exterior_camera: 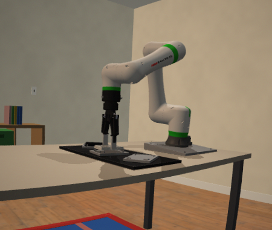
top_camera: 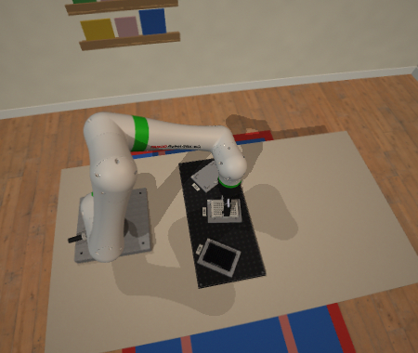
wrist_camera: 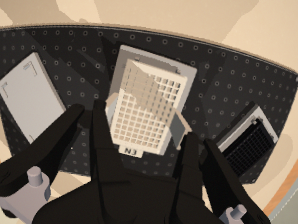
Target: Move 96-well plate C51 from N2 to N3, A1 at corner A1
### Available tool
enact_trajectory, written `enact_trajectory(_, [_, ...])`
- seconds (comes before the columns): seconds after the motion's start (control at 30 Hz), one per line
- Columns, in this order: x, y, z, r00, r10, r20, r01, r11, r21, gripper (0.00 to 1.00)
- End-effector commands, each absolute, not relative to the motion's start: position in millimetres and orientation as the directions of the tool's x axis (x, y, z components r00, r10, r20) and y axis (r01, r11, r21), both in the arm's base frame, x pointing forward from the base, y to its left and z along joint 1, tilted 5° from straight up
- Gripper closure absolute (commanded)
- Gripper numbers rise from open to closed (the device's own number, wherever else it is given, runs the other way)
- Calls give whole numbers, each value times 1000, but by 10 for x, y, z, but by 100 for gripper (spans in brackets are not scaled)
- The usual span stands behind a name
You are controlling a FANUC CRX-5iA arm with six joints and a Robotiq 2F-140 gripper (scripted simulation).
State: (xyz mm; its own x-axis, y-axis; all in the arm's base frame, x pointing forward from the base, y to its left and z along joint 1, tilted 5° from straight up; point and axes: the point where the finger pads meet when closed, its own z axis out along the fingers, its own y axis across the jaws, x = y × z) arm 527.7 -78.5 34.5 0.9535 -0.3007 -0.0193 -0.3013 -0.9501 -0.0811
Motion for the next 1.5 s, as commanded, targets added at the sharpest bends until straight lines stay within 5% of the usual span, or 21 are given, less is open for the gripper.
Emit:
enact_trajectory(0.0, [5279,-786,347,954,-301,-19,-301,-950,-81,100])
enact_trajectory(1.47, [5279,-779,267,954,-301,-19,-301,-950,-81,100])
